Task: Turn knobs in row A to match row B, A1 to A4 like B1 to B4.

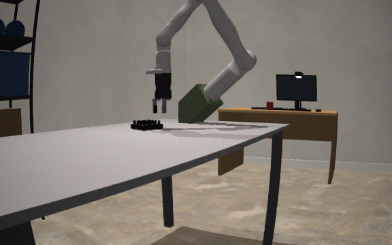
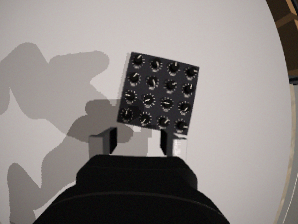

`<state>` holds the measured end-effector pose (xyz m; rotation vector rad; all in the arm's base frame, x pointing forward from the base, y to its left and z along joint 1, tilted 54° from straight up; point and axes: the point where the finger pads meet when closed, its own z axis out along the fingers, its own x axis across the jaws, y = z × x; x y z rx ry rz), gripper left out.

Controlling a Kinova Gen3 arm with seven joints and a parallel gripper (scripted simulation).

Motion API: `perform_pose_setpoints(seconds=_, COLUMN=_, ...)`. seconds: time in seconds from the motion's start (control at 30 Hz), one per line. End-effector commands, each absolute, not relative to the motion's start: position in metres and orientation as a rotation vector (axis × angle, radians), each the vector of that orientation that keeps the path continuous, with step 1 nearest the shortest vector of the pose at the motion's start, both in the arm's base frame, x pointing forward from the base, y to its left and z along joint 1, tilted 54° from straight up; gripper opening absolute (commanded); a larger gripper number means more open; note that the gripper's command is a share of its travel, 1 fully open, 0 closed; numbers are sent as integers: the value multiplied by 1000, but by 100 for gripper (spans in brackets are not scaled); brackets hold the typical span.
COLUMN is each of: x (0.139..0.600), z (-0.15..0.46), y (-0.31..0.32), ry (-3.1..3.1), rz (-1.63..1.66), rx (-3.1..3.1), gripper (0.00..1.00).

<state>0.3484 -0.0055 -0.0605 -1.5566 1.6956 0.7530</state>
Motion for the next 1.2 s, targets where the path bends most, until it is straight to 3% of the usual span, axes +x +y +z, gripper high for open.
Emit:
perform_pose_setpoints(seconds=0.0, x=354, z=-62, y=-7, ry=1655, rz=735, rx=-1580, gripper=100)
perform_pose_setpoints(seconds=0.47, x=408, z=-67, y=-29, ry=1002, rz=380, rx=-1963, gripper=100)
perform_pose_setpoints(seconds=1.17, x=436, z=-83, y=-59, ry=578, rz=129, rx=-2128, gripper=100)
